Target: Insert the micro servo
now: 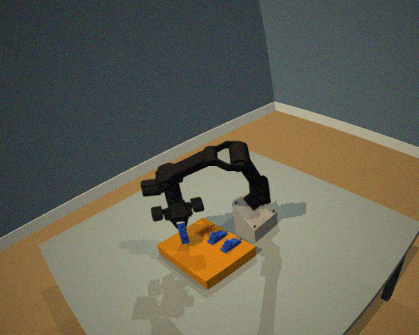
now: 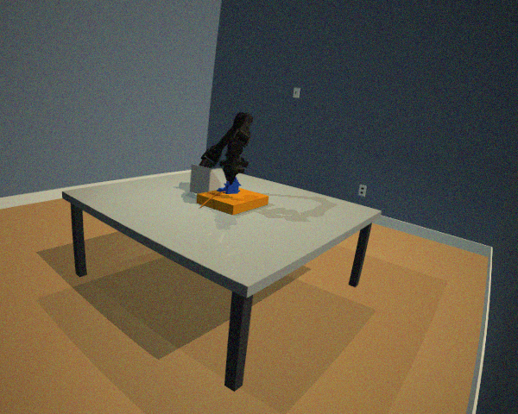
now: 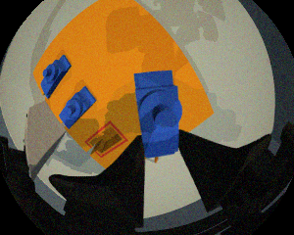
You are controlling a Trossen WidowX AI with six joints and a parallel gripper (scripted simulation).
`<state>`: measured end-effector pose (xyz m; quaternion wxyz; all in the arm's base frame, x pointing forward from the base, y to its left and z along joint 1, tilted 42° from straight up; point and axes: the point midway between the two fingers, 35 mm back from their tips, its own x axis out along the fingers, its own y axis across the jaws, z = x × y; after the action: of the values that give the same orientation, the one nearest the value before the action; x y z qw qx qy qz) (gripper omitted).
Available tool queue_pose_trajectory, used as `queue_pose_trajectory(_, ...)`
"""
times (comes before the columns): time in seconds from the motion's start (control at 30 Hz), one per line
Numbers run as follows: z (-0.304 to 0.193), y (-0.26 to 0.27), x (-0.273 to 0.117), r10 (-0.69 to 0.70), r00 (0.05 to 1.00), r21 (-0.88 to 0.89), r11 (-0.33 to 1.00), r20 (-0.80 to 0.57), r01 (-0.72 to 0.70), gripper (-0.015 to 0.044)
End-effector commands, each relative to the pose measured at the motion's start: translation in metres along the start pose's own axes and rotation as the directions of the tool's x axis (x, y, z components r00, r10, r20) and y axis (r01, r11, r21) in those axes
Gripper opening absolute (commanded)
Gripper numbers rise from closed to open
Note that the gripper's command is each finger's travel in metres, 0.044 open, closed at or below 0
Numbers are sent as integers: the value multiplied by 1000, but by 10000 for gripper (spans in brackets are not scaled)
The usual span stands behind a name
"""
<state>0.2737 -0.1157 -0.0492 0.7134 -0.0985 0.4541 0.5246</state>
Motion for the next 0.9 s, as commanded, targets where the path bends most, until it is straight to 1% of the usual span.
queue_pose_trajectory(0.0,2,2,-1,0,1000,72,997,5,0,0)
queue_pose_trajectory(0.2,2,2,-1,0,1000,275,961,5,-1,0)
queue_pose_trajectory(0.4,2,2,-1,-1,1000,469,883,5,-2,0)
queue_pose_trajectory(0.63,2,2,-1,-1,1000,669,744,5,-3,0)
queue_pose_trajectory(0.87,2,2,-1,-1,1000,829,560,5,-4,0)
